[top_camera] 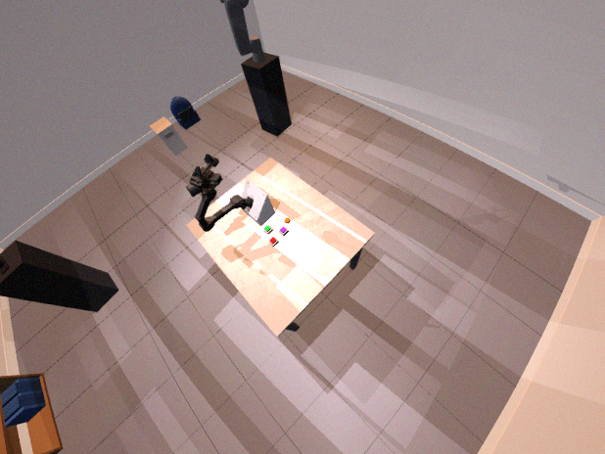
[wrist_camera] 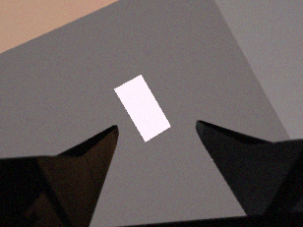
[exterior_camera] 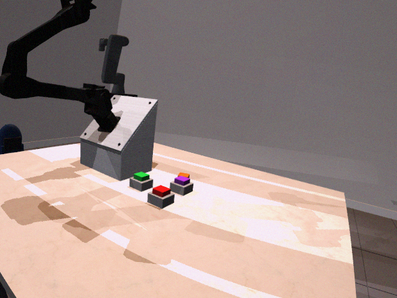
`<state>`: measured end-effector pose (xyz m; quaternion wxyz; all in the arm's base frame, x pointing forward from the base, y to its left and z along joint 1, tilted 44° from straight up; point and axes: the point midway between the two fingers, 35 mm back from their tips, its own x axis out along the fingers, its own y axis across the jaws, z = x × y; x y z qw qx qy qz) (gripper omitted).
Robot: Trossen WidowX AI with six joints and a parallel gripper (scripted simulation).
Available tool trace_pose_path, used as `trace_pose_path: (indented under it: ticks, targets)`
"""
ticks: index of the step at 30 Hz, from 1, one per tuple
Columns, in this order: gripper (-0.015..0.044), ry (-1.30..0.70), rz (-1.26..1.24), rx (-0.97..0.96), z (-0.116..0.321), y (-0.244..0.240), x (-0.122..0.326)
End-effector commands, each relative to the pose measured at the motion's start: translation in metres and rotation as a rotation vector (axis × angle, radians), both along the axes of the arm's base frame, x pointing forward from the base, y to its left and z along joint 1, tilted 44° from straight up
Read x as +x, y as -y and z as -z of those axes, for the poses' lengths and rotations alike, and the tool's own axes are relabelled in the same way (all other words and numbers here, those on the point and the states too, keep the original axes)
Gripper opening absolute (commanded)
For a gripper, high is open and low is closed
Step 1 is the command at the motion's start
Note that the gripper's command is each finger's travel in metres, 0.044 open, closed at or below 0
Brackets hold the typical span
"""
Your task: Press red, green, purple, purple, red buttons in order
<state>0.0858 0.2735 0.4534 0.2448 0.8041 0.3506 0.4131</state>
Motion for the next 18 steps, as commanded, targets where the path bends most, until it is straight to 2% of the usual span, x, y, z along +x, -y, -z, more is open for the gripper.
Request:
trace_pose_path:
  ticks: [1, 3, 5, 9, 13, 18]
  targets:
    - [0.04, 0.005, 0.015, -0.018, 0.003, -0.002, 0.003]
    - [0.04, 0.039, 0.134, -0.163, 0.024, -0.015, 0.028]
    - [0.04, 0.085, 0.302, -0.396, 0.06, -0.026, 0.068]
    - [0.04, 0.132, 0.503, -0.753, 0.115, -0.022, 0.126]
    - [0.04, 0.154, 0.653, -1.173, 0.176, 0.006, 0.184]
    - [0.04, 0.129, 0.697, -1.711, 0.248, 0.07, 0.236]
